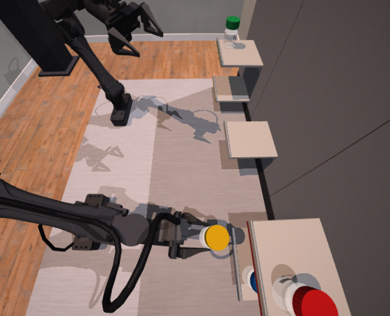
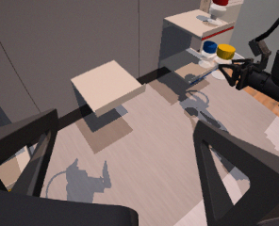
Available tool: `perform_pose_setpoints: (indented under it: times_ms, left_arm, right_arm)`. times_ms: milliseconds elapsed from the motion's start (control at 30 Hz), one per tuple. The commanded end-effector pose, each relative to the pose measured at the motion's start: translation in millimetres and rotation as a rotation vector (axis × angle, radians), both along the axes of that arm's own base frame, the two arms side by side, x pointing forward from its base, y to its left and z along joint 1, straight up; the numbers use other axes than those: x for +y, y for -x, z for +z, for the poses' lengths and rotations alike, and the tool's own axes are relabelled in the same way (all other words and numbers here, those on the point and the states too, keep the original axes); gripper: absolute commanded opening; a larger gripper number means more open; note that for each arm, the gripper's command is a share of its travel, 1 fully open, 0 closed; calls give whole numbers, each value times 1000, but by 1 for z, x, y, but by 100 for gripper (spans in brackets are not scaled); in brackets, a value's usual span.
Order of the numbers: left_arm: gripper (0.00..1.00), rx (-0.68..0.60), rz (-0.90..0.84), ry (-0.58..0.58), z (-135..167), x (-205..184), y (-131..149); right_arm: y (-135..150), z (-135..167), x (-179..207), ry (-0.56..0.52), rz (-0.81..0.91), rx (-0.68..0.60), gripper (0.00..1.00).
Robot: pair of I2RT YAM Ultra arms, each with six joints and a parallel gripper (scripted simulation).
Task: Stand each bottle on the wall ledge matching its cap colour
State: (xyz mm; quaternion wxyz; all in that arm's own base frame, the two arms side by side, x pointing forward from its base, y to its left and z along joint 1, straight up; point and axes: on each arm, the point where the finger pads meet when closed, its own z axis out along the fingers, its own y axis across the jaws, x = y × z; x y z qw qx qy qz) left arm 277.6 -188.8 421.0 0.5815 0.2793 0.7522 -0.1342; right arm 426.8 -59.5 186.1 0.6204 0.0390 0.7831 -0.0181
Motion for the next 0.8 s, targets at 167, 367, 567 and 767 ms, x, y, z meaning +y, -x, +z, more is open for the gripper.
perform_pose_setpoints:
  times_ms: [167, 367, 567, 767]
  left_arm:
    - [100, -2, 12, 6, 2, 7, 3]
    - [100, -2, 12, 6, 2, 7, 3]
    - [100, -2, 12, 6, 2, 7, 3]
    - [100, -2, 12, 6, 2, 7, 3]
  right_arm:
    - [-21, 73, 62, 24, -121, -98, 50]
    - [-30, 74, 164, 17, -50, -83, 50]
    - [-34, 74, 228, 16, -12, -72, 50]
    - [-38, 74, 282, 13, 19, -66, 50]
